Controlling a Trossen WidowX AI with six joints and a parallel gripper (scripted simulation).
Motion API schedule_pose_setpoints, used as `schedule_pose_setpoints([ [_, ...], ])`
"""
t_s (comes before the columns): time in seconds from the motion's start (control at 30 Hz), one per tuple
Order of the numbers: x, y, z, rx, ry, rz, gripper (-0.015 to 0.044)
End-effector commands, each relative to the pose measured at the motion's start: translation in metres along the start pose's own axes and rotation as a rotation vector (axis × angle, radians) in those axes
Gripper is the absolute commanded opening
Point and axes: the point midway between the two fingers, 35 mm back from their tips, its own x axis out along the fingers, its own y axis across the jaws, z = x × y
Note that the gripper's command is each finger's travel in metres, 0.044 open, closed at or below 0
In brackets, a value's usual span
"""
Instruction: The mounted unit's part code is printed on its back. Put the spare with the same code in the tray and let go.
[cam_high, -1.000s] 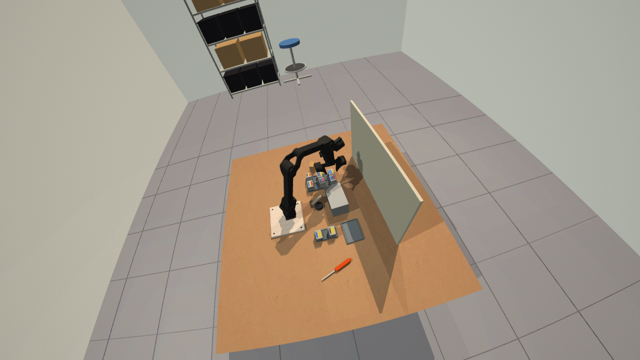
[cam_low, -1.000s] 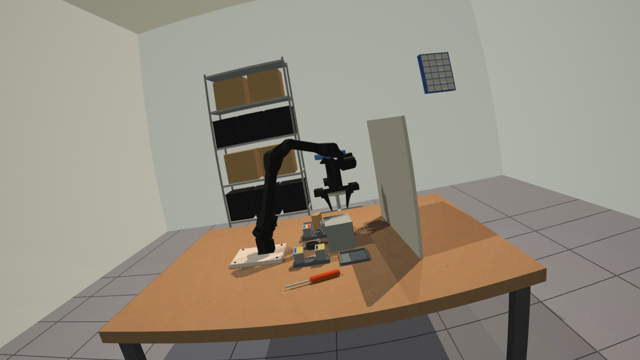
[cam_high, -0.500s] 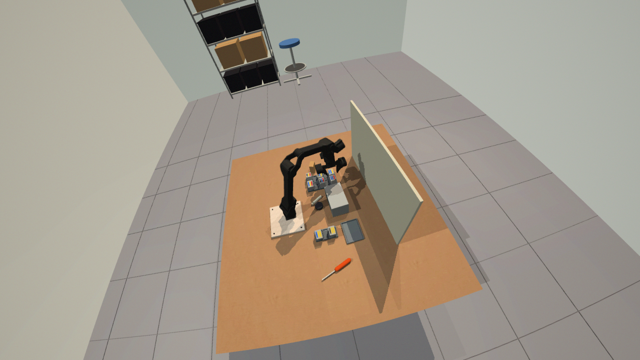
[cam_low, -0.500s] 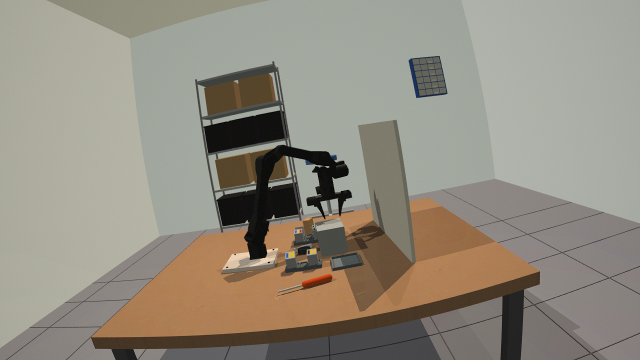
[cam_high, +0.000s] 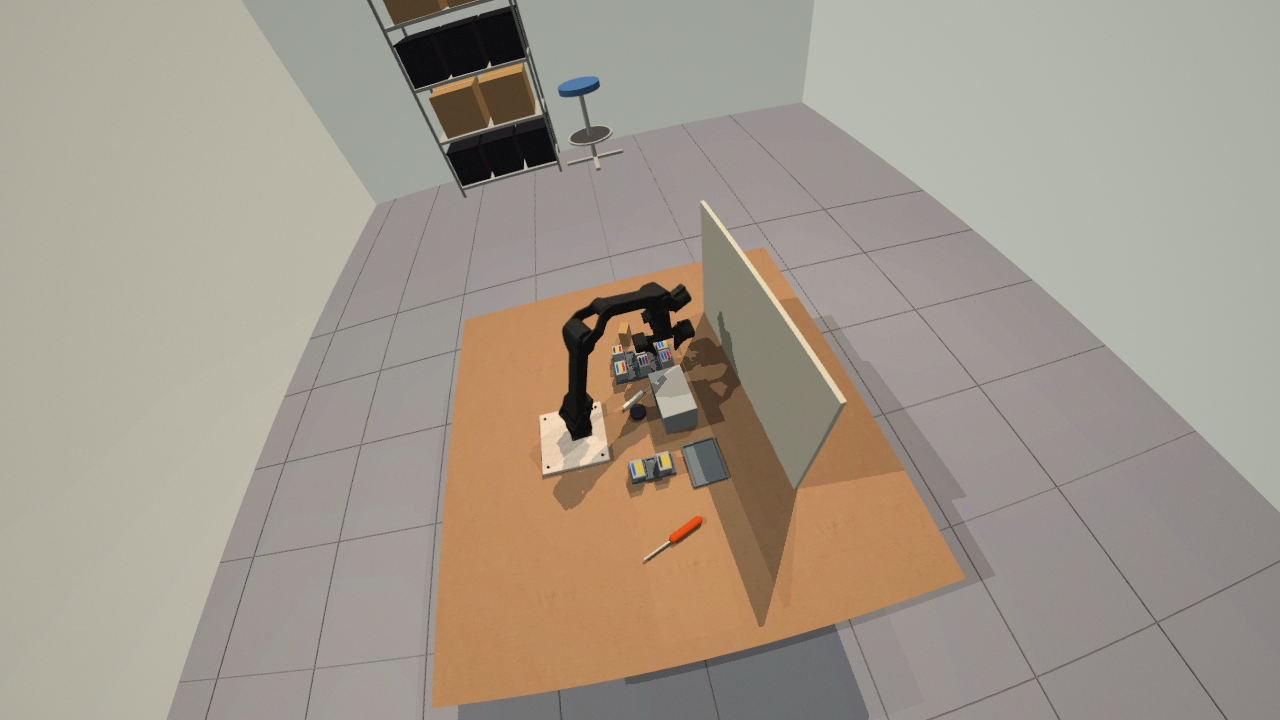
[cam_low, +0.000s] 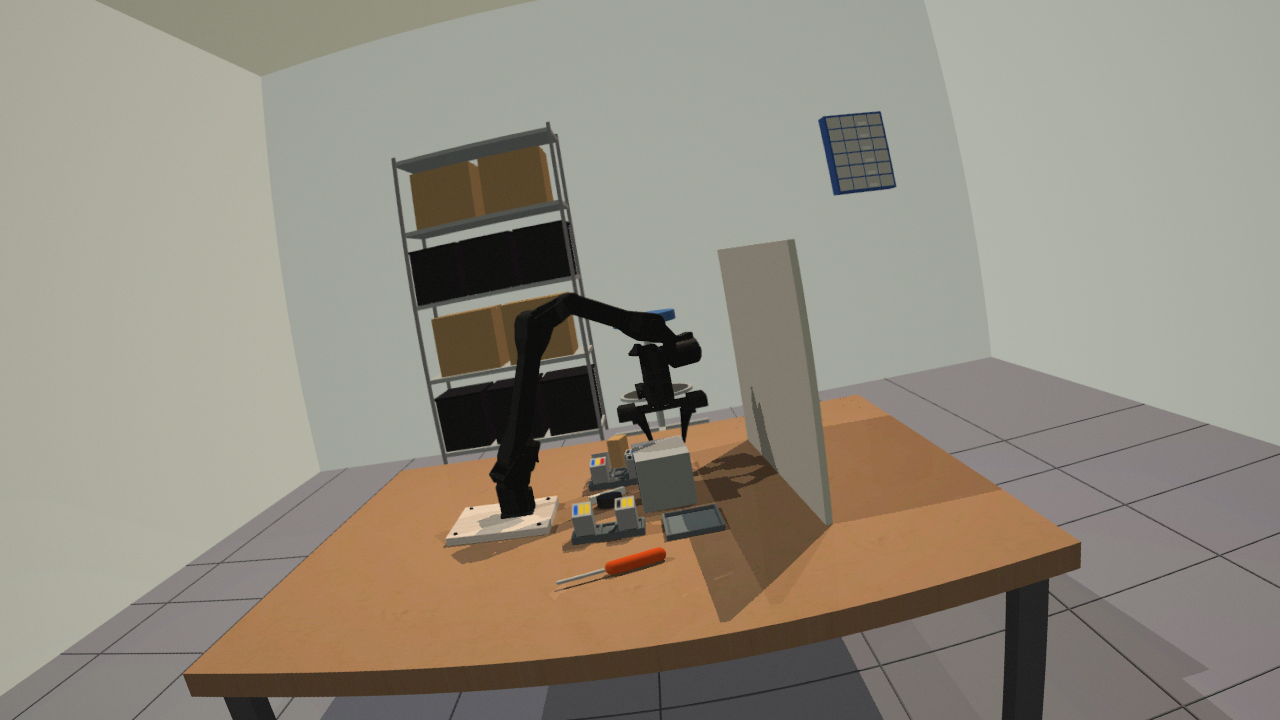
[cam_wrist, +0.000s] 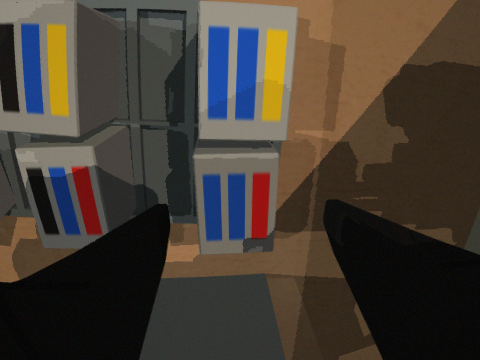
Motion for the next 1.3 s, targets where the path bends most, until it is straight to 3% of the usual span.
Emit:
schedule_pose_setpoints([
  [0.0, 0.010, 0.002, -0.002, -0.004, 0.006, 0.012, 0.0300],
  [0.73, 0.045, 0.004, -0.004, -0.004, 0.006, 0.012, 0.0300],
  [1.2, 0.046, 0.004, -0.005, -0.004, 0.006, 0.012, 0.0300],
  [1.27, 0.045, 0.003, -0.004, 0.000, 0.005, 0.010, 0.0247],
])
